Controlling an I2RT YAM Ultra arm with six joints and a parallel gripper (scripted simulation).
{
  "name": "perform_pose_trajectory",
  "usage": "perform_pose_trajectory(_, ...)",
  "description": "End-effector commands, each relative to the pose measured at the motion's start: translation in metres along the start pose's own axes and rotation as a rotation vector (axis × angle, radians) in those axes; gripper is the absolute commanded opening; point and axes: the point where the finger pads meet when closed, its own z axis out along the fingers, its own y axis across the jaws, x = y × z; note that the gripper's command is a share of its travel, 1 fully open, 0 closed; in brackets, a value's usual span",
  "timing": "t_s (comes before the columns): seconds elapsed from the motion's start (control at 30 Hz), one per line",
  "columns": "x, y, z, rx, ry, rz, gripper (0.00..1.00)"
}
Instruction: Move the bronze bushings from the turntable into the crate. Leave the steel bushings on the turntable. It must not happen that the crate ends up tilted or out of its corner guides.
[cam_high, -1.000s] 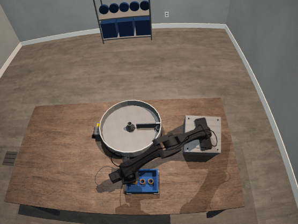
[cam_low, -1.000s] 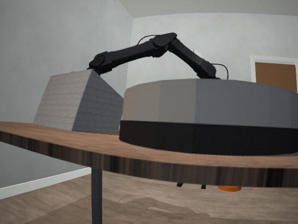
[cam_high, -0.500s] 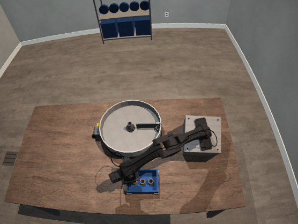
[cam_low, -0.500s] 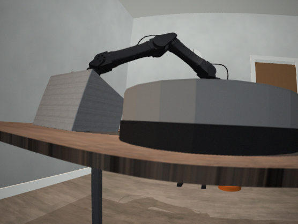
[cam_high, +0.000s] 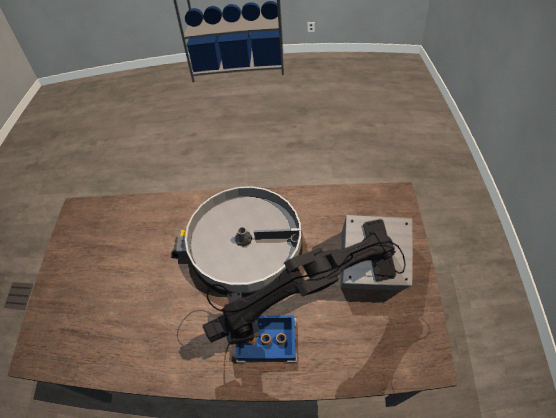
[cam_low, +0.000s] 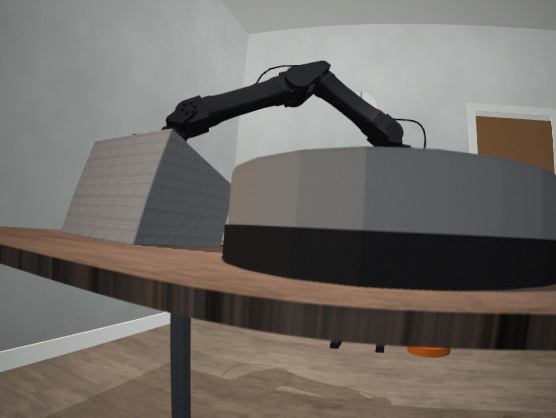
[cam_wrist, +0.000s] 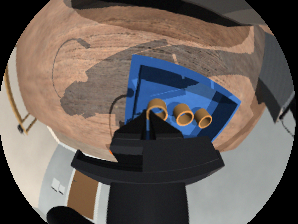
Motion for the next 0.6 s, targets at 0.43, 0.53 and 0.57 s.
perform_pose_trajectory(0.43, 0.0006, 0.0074, 0.0021, -0.016, -0.007, 0.001, 0.00)
perform_pose_trajectory(0.53, 0.0006, 0.0074, 0.0021, -0.016, -0.007, 0.001, 0.00)
perform_pose_trajectory(0.57, 0.0006, 0.0074, 0.0021, -0.016, -0.007, 0.001, 0.00)
